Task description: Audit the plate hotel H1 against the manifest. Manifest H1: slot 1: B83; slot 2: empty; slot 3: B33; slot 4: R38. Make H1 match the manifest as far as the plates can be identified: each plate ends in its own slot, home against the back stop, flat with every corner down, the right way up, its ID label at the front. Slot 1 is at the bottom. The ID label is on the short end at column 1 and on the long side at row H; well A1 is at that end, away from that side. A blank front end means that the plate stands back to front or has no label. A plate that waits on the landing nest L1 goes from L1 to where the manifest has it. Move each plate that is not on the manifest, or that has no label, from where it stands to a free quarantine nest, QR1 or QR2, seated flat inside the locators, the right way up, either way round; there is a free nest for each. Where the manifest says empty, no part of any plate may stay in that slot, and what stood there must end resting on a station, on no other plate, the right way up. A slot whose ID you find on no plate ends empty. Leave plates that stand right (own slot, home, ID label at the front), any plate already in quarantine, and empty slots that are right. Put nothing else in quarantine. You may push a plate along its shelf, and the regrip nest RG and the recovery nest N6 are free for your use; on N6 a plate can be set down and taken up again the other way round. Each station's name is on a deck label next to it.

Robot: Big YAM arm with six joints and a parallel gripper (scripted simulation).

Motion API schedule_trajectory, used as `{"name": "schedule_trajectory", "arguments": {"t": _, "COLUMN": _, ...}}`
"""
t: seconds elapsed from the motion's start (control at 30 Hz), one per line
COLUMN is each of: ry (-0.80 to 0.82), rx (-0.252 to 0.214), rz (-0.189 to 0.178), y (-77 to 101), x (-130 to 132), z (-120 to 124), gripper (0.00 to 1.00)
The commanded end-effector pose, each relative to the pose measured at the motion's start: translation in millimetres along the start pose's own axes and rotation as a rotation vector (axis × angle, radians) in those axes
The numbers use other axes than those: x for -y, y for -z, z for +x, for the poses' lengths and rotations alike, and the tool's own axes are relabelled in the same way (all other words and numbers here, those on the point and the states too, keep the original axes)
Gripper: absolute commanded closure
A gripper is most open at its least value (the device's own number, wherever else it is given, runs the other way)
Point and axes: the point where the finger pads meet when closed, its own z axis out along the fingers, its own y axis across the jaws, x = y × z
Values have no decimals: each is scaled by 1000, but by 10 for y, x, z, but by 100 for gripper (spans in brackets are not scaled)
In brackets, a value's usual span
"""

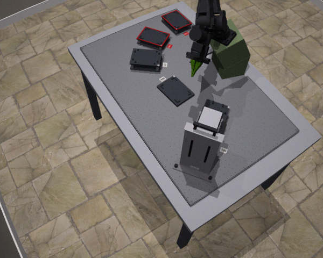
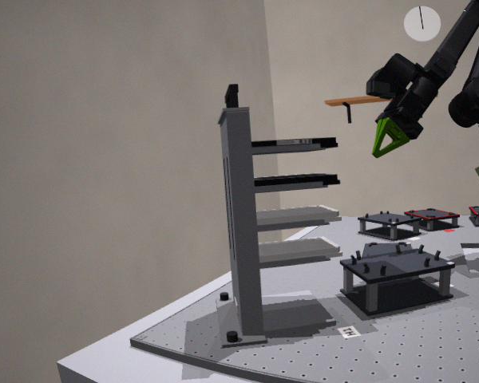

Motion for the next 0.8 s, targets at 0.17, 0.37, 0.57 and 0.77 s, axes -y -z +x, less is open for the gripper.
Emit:
{"name": "schedule_trajectory", "arguments": {"t": 0.17, "ry": 10, "rx": 46, "rz": -24, "y": -32, "x": -239, "z": -211, "gripper": 100}}
{"name": "schedule_trajectory", "arguments": {"t": 0.37, "ry": -3, "rx": 64, "rz": -23, "y": -71, "x": -430, "z": -370, "gripper": 100}}
{"name": "schedule_trajectory", "arguments": {"t": 0.57, "ry": 1, "rx": 52, "rz": -27, "y": -93, "x": -653, "z": -313, "gripper": 100}}
{"name": "schedule_trajectory", "arguments": {"t": 0.77, "ry": -14, "rx": 69, "rz": -27, "y": -107, "x": -797, "z": -442, "gripper": 100}}
